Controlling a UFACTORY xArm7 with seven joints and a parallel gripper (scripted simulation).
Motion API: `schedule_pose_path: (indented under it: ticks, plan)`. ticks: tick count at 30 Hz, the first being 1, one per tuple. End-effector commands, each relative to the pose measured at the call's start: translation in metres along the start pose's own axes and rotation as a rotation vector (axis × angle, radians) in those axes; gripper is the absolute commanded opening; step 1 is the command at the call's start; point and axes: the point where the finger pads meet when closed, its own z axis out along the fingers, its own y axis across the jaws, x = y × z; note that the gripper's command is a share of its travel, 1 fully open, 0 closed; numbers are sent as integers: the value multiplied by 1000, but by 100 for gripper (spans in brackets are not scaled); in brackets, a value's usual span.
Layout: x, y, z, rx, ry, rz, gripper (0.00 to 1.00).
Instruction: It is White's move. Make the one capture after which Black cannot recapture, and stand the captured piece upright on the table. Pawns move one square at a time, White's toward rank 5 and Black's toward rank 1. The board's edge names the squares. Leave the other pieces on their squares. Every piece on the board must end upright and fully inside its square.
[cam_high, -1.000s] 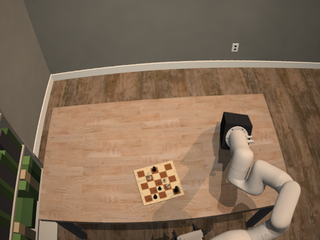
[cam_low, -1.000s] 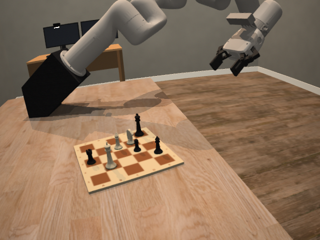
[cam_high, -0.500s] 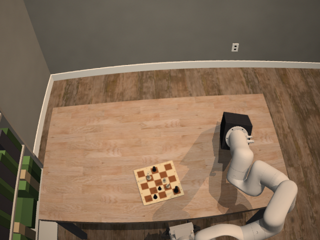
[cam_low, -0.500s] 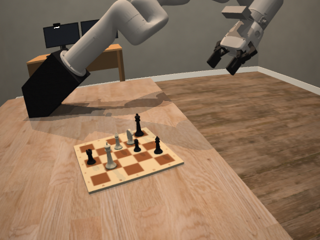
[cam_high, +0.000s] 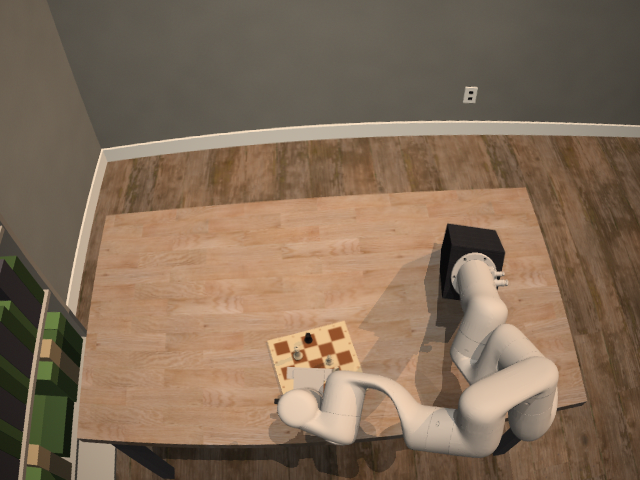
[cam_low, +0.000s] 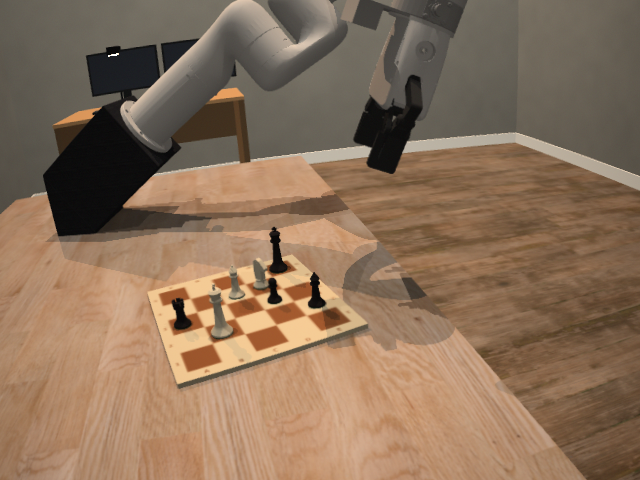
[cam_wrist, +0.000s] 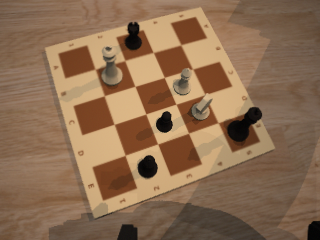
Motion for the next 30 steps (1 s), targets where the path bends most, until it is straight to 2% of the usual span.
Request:
schedule_pose_path:
  ticks: [1, 2, 4, 5, 7, 8, 10, 11, 15, 17, 19, 22, 30]
  plan:
    - [32, -28, 14, -30, -107, 57, 100]
    - [56, -36, 24, -38, -174, 119, 100]
    - [62, -40, 27, -38, -174, 119, 100]
    - [84, -45, 37, -40, -232, 181, 100]
    - [93, -49, 41, -40, -232, 181, 100]
    - [116, -53, 52, -38, -279, 241, 100]
    - [122, -54, 55, -38, -279, 241, 100]
    - [147, -57, 67, -33, -316, 296, 100]
    - [148, -57, 67, -33, -316, 296, 100]
    - [189, -56, 88, -21, -363, 384, 100]
    - [189, -56, 88, -21, -363, 384, 100]
    - [217, -52, 103, -11, -388, 445, 100]
    - [220, -52, 105, -10, -390, 451, 100]
